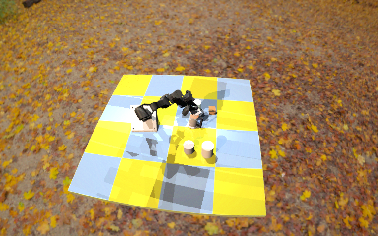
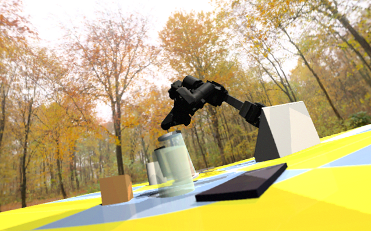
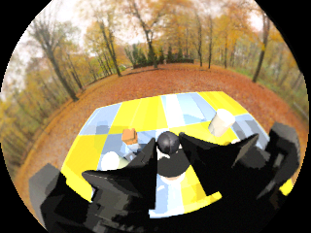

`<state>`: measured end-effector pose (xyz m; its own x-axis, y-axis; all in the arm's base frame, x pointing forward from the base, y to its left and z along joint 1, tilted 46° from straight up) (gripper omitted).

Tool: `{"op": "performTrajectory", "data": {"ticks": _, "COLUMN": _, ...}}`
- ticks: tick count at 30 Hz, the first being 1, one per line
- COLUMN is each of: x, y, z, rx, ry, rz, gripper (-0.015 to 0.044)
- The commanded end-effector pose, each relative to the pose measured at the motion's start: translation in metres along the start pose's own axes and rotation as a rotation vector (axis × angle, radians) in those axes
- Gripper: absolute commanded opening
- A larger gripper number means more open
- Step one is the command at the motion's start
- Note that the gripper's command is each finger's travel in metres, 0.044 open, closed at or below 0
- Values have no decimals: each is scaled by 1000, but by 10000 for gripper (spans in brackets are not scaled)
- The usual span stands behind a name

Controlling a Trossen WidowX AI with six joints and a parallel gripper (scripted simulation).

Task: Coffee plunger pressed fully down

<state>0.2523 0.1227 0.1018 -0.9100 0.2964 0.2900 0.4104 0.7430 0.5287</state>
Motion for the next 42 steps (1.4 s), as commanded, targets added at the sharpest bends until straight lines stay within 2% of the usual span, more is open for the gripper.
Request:
{"op": "performTrajectory", "data": {"ticks": 1, "x": -2, "y": -2, "z": 1, "rx": 13, "ry": -3, "rz": 17, "gripper": 127}}
{"op": "performTrajectory", "data": {"ticks": 22, "x": -1, "y": 1, "z": 1, "rx": 4, "ry": -2, "rz": 5, "gripper": 127}}
{"op": "performTrajectory", "data": {"ticks": 34, "x": -1, "y": 1, "z": 1, "rx": 4, "ry": -2, "rz": 5, "gripper": 440}}
{"op": "performTrajectory", "data": {"ticks": 42, "x": 7, "y": 13, "z": -1, "rx": -7, "ry": 3, "rz": -6, "gripper": 440}}
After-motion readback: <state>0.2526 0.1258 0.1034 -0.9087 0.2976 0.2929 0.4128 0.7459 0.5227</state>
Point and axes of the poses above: the point midway between the two fingers, 35 mm back from their tips, its own x axis back along the fingers, its own z axis across the jaws, y = z × x, the point moved 10 cm from there along x, back along the fingers, and after that the axes turned 9 degrees about x, right-handed, at the moved point
